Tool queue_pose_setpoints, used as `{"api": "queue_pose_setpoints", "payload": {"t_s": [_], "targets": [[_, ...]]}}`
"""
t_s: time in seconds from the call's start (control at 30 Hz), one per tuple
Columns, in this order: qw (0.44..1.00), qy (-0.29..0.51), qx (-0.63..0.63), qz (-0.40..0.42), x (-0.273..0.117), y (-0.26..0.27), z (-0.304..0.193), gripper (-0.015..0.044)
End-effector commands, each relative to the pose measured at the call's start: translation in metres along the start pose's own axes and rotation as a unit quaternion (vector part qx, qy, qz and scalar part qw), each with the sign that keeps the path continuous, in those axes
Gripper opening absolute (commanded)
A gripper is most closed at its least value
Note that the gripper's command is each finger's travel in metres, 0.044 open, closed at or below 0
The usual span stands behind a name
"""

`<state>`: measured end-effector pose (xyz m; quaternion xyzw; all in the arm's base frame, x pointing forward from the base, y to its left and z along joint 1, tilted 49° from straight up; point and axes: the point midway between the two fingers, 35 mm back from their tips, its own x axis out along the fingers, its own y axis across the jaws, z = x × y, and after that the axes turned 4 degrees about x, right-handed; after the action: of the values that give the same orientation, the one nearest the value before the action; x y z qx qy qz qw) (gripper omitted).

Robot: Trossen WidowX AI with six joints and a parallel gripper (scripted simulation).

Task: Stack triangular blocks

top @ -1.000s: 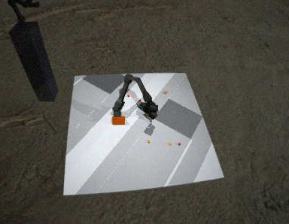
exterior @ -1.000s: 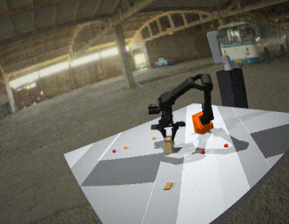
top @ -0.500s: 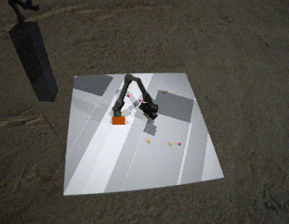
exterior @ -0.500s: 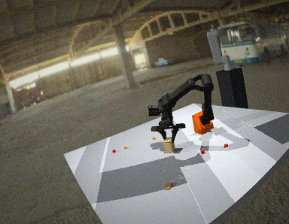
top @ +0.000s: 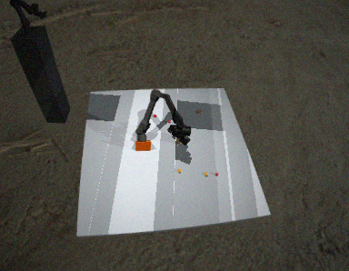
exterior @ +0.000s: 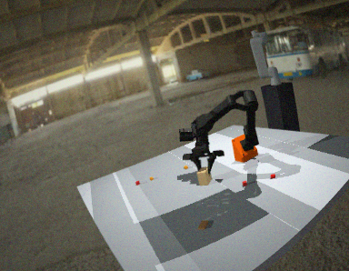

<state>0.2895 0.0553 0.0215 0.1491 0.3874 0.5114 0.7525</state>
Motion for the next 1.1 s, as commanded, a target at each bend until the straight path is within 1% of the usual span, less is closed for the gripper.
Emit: {"api": "queue_pose_setpoints", "payload": {"t_s": [0.0,0.97,1.07], "targets": [[1.000,-0.002,0.001,0.001,0.0001,0.0004,0.0005,0.0000],[1.000,-0.004,0.002,0.001,0.0017,0.0006,0.0006,0.0000],[1.000,-0.001,0.001,0.000,0.0017,0.0002,0.0002,0.0079]]}}
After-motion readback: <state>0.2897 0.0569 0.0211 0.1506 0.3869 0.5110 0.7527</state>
